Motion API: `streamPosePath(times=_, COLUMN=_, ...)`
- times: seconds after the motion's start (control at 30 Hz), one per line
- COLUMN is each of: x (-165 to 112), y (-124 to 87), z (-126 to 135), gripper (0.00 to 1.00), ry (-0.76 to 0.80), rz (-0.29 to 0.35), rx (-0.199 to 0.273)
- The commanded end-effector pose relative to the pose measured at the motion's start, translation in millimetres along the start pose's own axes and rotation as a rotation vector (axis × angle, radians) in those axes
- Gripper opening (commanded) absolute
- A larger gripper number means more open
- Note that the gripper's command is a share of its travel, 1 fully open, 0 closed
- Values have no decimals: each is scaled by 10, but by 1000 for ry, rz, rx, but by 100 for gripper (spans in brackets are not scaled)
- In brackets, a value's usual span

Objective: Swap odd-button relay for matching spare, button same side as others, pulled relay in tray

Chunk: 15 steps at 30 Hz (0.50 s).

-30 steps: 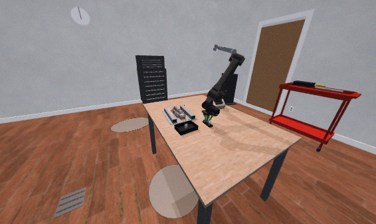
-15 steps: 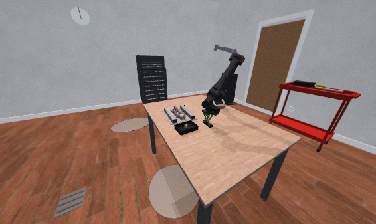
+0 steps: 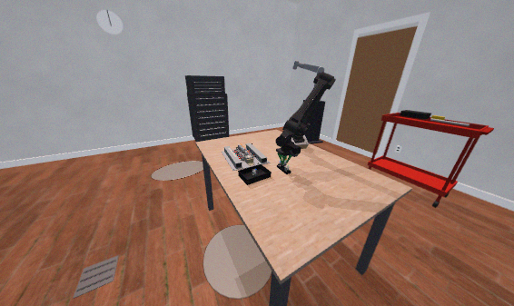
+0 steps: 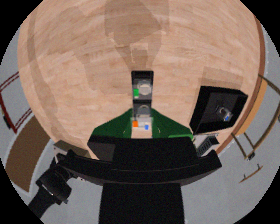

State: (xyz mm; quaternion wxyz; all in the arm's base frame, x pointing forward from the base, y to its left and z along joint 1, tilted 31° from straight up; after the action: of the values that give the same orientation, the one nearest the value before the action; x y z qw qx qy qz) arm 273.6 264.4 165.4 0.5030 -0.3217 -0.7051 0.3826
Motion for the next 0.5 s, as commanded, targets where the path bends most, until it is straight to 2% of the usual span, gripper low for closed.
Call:
streamPosePath(times=0.0, x=52, y=-178, z=-134, gripper=0, ry=-10, rz=-15, rx=-37)
streamPosePath(times=0.47, x=64, y=-208, z=-148, gripper=0, ry=-11, rz=-17, rx=-41)
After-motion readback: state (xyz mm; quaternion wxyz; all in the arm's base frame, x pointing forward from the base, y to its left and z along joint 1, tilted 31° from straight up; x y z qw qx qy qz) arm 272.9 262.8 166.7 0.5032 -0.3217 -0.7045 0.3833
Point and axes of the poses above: the point where the finger pads meet when closed, its own y axis out along the fingers, its own z axis across the jaws, x = y × z, the point moved 3 cm from there along -y, back along the fingers, and after that the axes turned 7 degrees about -y, right-handed, at the moved point
